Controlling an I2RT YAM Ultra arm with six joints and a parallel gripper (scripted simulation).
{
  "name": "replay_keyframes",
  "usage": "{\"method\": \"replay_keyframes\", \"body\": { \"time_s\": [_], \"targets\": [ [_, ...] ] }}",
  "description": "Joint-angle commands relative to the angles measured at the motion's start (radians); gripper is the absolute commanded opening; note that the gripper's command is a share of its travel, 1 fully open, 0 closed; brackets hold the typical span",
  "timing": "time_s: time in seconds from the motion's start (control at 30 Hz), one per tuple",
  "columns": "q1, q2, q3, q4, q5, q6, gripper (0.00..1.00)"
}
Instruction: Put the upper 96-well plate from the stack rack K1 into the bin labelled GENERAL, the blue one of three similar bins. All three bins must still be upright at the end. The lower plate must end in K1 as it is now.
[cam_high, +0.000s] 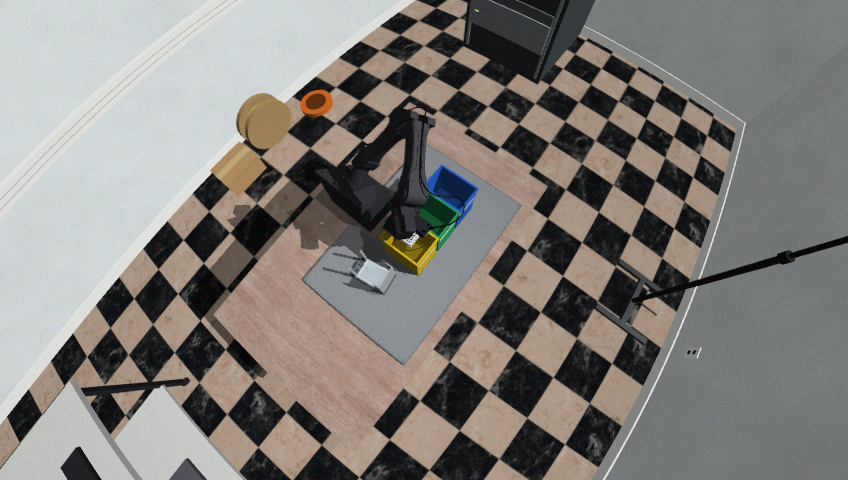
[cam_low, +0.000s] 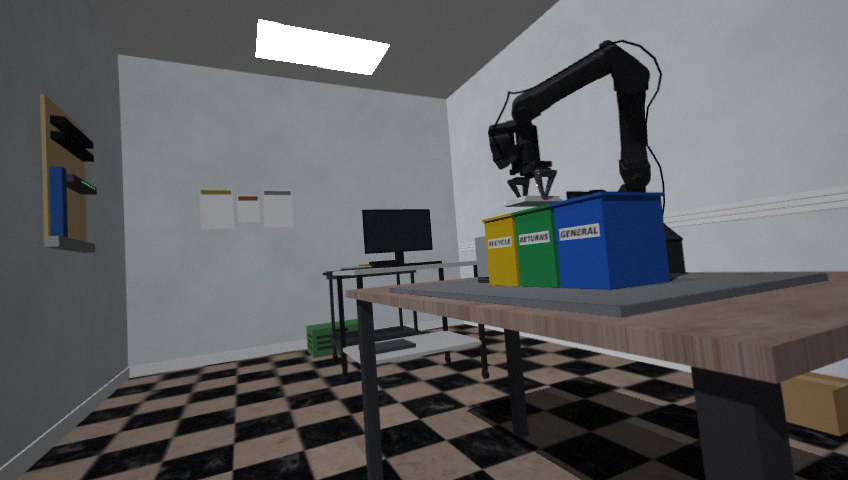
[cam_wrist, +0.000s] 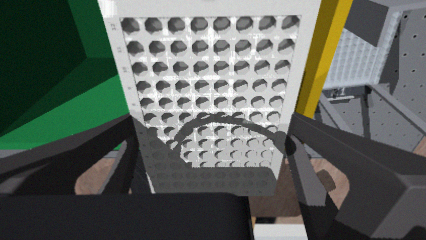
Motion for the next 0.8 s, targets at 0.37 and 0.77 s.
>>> {"method": "replay_keyframes", "body": {
  "time_s": [0.37,0.77],
  "targets": [
    [0.075,-0.136,-0.037,-0.039,-0.055,0.109,0.0],
    [0.161,-0.231,-0.038,-0.064,-0.089,0.208,0.0]
  ]
}}
